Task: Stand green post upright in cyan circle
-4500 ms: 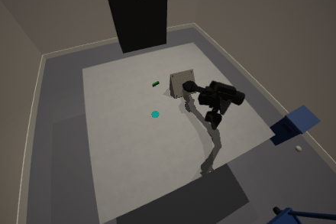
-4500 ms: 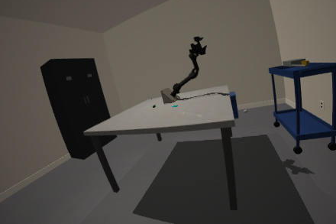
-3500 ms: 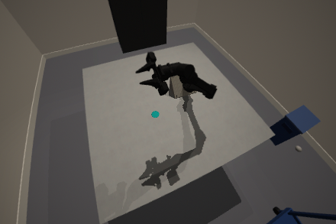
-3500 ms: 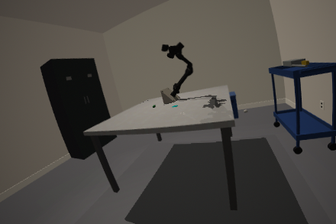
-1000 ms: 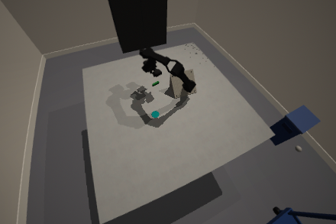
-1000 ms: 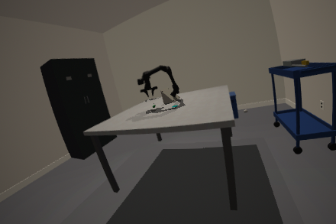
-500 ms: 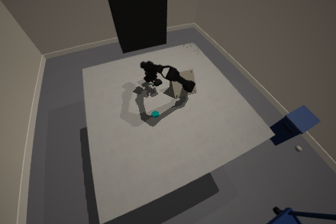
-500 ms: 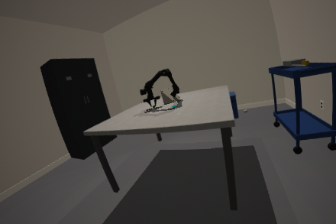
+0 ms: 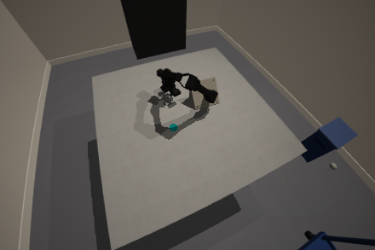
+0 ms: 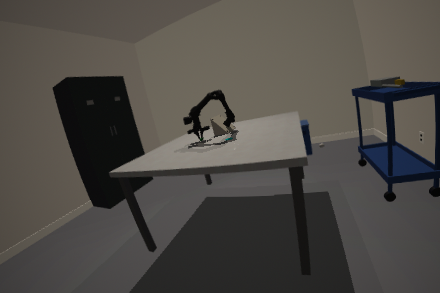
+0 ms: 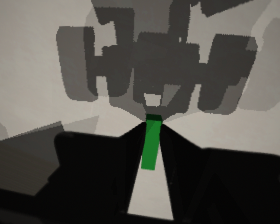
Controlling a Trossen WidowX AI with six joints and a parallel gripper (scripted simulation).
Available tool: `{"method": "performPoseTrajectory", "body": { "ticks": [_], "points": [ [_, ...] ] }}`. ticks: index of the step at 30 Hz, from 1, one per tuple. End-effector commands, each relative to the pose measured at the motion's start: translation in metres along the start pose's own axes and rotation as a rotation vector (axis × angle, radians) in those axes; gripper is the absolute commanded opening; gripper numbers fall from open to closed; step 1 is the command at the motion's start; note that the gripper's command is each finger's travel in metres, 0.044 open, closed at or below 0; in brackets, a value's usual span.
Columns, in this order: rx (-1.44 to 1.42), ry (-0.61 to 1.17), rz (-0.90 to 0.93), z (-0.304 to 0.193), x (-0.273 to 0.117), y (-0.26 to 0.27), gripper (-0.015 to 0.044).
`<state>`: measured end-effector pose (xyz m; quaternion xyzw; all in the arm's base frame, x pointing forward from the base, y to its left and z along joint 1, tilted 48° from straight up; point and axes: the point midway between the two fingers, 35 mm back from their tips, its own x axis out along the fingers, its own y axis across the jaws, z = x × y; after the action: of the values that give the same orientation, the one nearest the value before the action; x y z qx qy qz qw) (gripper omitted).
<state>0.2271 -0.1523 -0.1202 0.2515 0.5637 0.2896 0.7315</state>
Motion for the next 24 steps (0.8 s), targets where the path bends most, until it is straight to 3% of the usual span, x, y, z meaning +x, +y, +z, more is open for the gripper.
{"method": "performPoseTrajectory", "body": {
  "ticks": [1,24],
  "points": [
    [0.003,-0.002,0.0,0.001,-0.008,-0.001,0.0023],
    [0.005,0.0,-0.004,0.002,-0.08,-0.005,0.0023]
  ]
}}
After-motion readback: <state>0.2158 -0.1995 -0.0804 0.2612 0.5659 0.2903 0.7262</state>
